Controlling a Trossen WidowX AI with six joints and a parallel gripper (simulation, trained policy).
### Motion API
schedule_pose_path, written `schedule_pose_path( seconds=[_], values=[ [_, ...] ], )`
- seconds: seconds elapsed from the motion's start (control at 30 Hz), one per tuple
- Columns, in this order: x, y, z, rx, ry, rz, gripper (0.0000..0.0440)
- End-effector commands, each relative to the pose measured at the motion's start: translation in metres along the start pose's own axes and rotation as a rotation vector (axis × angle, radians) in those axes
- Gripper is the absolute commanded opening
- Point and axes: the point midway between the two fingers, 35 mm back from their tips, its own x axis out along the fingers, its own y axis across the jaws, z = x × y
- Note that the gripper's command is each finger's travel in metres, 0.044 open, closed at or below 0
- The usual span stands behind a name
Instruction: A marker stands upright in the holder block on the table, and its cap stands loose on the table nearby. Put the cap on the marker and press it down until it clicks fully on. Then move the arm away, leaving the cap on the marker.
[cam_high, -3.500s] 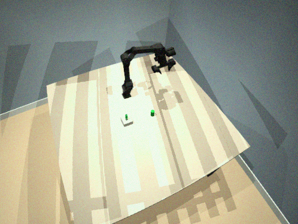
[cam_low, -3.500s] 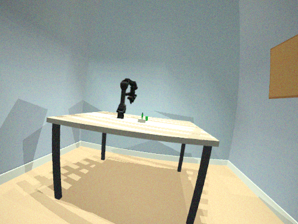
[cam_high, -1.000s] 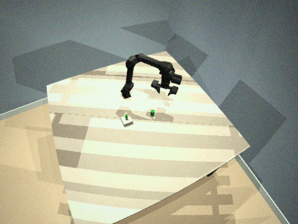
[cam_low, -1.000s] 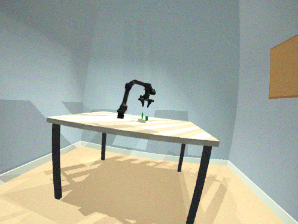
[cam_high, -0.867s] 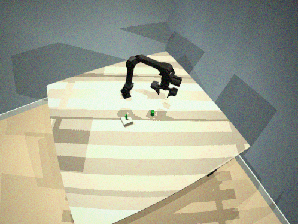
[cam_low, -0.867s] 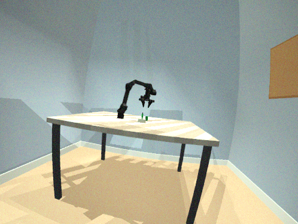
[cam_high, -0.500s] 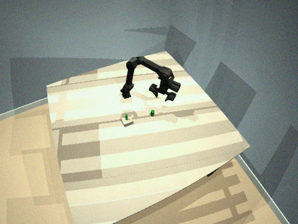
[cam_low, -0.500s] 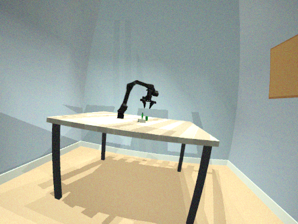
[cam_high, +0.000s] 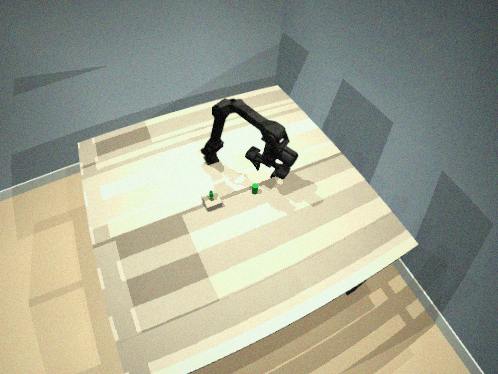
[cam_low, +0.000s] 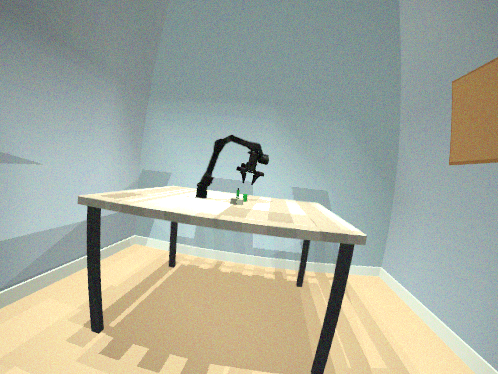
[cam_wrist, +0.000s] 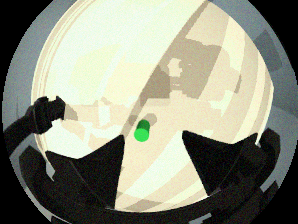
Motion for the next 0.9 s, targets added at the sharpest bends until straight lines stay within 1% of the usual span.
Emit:
schedule_pose_path(
  seconds=[0.0,0.37,0.87],
  values=[
    [0.006,-0.001,-0.01,0.012,0.003,0.014,0.0306],
    [0.022,0.003,-0.026,0.041,-0.011,0.066,0.03],
    [0.05,0.013,-0.032,0.038,-0.039,0.137,0.0289]
  ],
)
